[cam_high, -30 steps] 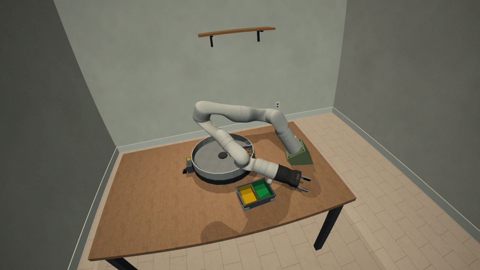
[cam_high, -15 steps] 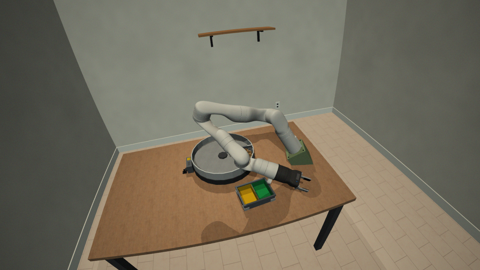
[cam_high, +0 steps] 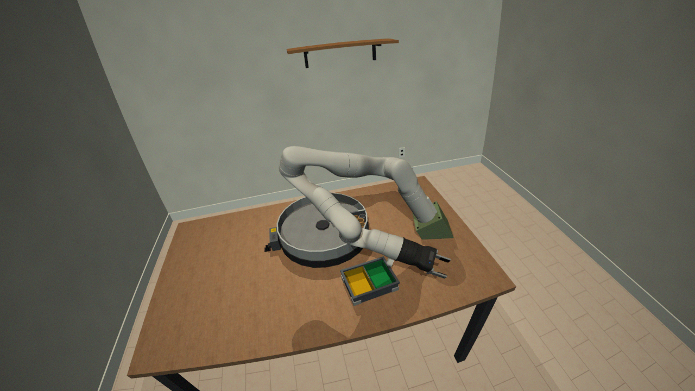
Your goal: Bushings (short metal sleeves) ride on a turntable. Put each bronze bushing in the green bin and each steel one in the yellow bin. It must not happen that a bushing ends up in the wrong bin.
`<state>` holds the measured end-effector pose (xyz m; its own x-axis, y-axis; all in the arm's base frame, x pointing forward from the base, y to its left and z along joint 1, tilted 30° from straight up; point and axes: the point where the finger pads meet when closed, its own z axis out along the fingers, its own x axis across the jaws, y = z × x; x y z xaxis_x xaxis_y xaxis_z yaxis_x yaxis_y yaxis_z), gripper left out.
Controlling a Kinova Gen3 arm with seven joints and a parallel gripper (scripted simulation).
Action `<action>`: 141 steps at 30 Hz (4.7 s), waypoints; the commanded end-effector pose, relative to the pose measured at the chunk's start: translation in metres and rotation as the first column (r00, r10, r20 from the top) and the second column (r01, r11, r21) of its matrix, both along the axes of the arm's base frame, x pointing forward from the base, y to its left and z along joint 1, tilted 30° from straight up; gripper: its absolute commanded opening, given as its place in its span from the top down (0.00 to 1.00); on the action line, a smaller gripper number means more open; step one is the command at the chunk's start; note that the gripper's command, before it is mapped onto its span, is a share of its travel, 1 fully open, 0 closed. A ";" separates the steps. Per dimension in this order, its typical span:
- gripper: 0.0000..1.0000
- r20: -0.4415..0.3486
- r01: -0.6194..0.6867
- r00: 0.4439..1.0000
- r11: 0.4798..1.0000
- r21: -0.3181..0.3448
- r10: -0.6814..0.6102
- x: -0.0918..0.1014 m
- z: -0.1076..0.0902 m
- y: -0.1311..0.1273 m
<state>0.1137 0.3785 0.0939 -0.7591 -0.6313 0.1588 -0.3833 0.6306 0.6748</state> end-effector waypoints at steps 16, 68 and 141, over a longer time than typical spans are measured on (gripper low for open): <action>0.00 0.001 -0.001 1.000 1.000 0.001 0.001 0.000 0.000 0.000; 0.00 0.001 -0.001 1.000 1.000 0.001 0.001 0.015 0.055 -0.044; 0.00 0.059 -0.010 0.998 0.999 -0.040 0.013 0.097 0.363 -0.290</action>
<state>0.2124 0.0867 0.4554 -0.7533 -0.6395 0.1536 -0.4016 0.6322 0.6626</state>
